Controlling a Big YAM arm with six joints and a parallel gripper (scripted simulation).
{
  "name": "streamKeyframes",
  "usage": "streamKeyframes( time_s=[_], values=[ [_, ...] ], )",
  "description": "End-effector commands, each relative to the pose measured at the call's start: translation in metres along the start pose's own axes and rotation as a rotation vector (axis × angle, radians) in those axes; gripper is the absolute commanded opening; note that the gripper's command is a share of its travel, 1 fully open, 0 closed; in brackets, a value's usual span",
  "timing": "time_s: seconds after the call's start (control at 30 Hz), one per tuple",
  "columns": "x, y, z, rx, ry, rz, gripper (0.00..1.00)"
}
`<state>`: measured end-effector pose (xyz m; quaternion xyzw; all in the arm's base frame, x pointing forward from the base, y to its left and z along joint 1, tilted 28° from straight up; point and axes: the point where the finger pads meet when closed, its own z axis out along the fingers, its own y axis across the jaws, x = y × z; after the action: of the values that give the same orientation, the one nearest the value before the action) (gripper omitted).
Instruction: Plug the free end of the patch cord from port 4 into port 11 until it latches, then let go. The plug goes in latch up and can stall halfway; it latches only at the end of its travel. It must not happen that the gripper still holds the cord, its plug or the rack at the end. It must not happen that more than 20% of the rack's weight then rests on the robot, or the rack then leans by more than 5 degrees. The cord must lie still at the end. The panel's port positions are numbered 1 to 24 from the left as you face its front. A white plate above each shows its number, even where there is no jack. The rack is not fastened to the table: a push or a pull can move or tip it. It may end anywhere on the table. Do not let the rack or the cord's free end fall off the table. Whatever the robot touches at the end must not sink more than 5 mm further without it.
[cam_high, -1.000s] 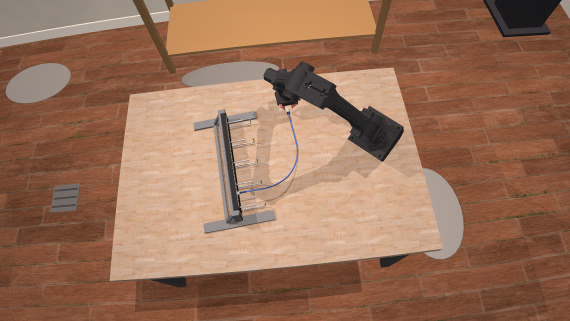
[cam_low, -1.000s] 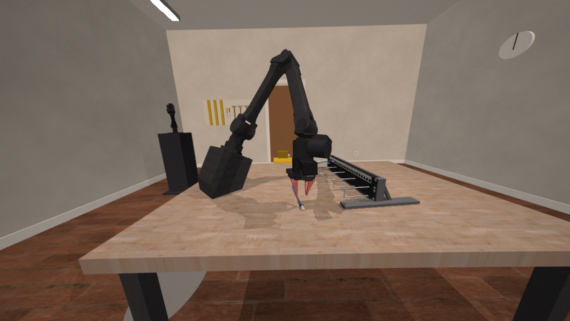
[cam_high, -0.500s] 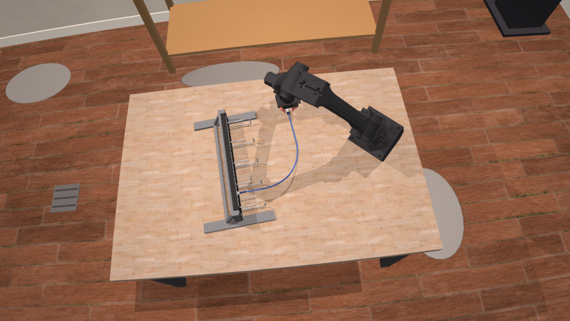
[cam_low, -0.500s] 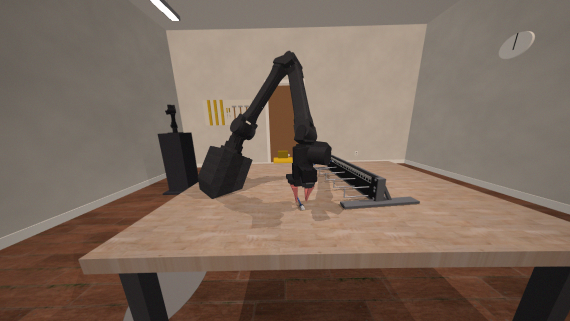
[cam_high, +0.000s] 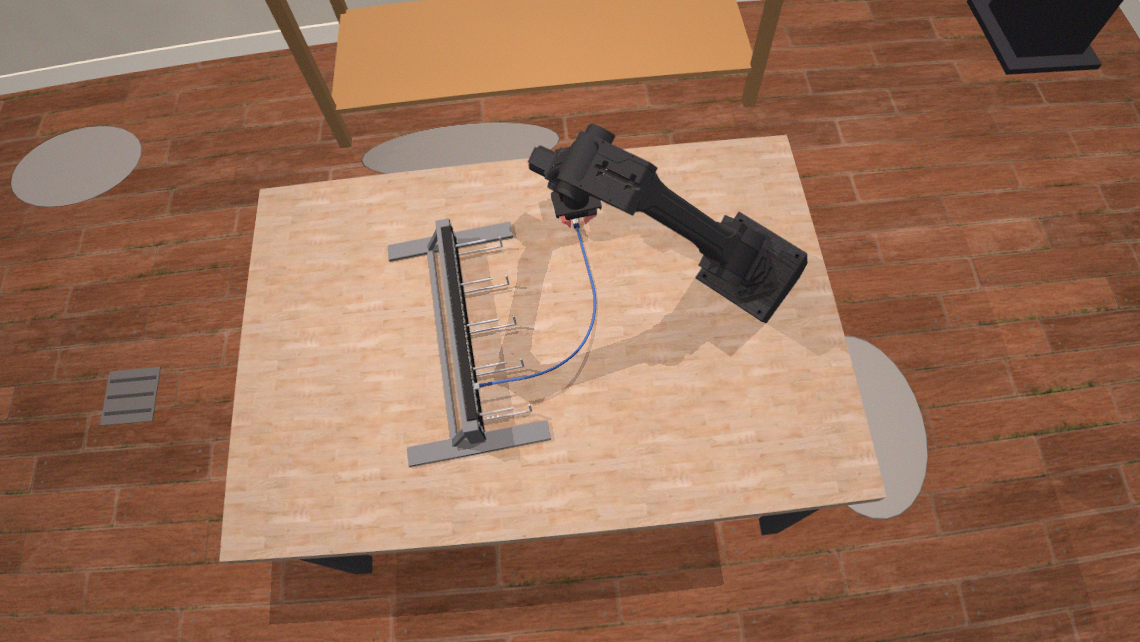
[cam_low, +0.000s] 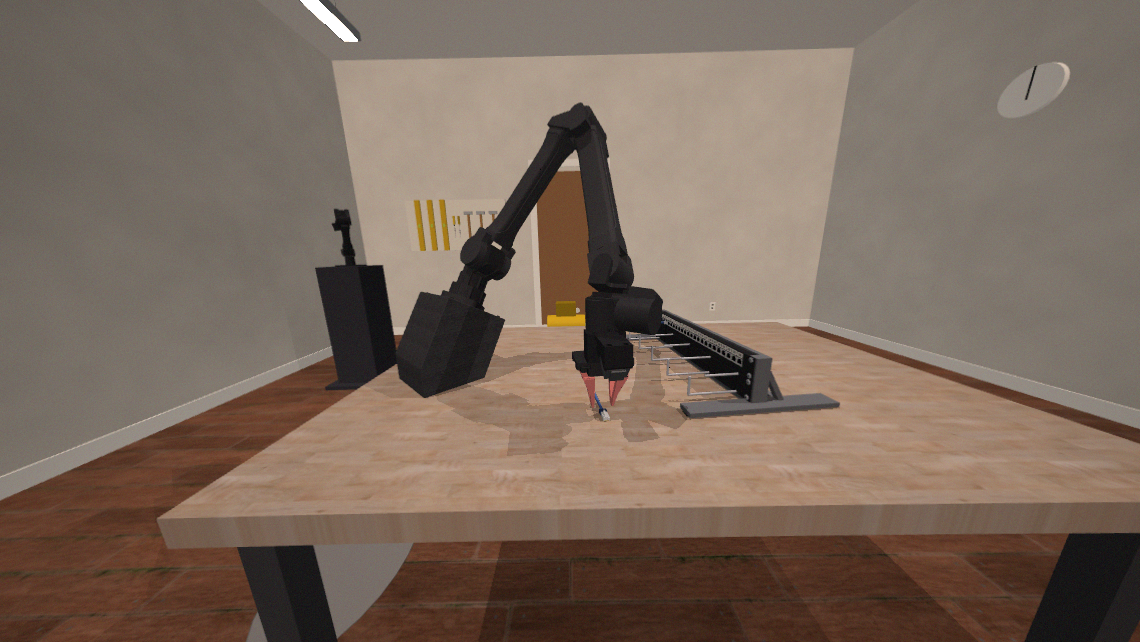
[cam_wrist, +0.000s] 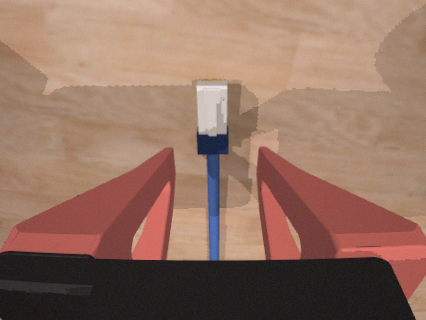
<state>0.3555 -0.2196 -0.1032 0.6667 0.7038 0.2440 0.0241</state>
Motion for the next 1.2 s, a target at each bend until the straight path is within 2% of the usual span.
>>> streamKeyframes(
  time_s=[0.0,1.17],
  values=[
    [0.003,0.0044,0.0063,0.005,0.001,-0.007,0.36],
    [0.0034,0.0086,0.0088,0.009,0.001,-0.015,0.36]
  ],
)
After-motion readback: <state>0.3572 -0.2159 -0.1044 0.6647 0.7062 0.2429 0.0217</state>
